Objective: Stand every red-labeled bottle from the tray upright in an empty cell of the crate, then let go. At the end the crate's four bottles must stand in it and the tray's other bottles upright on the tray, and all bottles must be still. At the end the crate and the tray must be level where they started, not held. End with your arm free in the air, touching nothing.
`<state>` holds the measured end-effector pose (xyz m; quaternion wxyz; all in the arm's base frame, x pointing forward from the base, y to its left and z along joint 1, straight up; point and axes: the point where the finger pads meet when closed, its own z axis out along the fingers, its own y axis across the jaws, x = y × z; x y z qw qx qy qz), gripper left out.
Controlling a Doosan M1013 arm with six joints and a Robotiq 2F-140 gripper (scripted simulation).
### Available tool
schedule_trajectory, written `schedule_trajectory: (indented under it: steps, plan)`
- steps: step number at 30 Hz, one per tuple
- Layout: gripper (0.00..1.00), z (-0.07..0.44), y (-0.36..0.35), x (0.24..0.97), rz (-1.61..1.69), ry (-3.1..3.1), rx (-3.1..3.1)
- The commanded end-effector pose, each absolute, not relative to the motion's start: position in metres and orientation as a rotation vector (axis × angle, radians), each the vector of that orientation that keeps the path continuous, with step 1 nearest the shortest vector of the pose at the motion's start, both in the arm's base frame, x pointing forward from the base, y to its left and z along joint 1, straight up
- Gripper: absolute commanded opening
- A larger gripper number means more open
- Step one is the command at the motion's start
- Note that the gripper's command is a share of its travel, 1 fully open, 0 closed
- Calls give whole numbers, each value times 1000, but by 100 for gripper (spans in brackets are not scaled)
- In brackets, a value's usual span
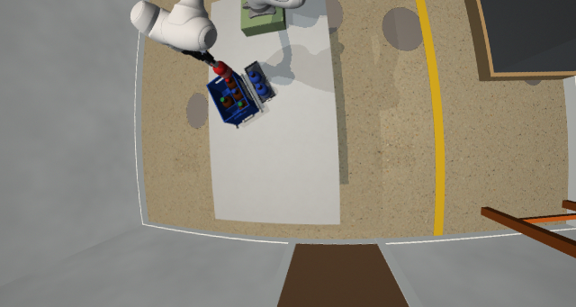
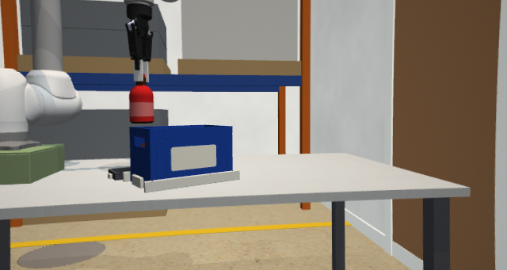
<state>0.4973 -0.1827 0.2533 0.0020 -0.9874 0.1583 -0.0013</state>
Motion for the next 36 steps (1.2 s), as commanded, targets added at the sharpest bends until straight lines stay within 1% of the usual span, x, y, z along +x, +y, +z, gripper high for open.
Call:
schedule_trajectory:
  steps: [1,36]
  plan:
    - [0,253,-184,498,-4,497,-3098]
    - [0,253,-240,540,-4,497,-3098]
